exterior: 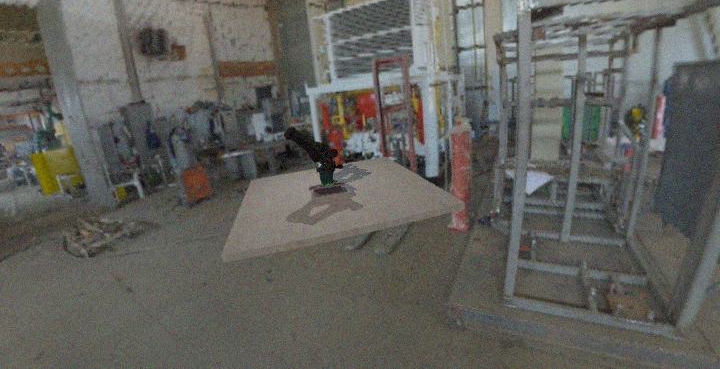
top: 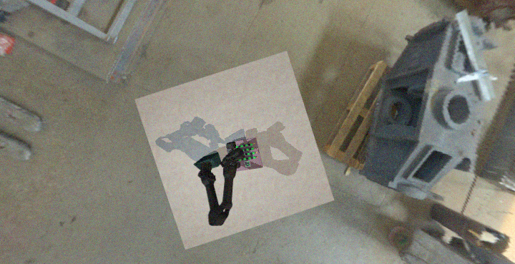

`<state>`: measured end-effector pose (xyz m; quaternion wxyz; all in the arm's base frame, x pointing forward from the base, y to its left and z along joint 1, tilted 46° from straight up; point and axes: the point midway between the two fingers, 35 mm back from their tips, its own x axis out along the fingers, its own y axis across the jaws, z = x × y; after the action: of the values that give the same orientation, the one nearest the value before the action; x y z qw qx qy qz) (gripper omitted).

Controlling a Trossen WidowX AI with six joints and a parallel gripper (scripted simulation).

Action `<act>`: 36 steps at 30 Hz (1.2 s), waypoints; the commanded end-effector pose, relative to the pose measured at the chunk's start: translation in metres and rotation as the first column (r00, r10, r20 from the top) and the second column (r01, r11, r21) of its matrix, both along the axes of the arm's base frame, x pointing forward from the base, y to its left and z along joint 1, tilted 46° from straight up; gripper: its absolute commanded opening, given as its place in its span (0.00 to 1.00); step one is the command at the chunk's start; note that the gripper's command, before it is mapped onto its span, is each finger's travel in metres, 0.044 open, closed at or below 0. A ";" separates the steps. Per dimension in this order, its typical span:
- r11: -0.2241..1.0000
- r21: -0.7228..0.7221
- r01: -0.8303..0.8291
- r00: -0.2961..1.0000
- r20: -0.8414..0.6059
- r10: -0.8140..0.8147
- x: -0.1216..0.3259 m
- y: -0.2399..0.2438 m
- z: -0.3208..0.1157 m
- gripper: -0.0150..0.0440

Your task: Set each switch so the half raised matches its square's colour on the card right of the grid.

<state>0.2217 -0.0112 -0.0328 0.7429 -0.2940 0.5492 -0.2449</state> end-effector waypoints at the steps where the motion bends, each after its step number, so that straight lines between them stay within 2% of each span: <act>1: 1.000 -0.008 -0.004 1.000 -0.007 0.004 0.001 -0.005 -0.004 0.25; 36: 1.000 -0.008 -0.004 1.000 -0.007 0.004 0.002 -0.009 -0.007 0.25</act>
<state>0.2234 -0.0191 -0.0403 0.7410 -0.2955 0.5508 -0.2453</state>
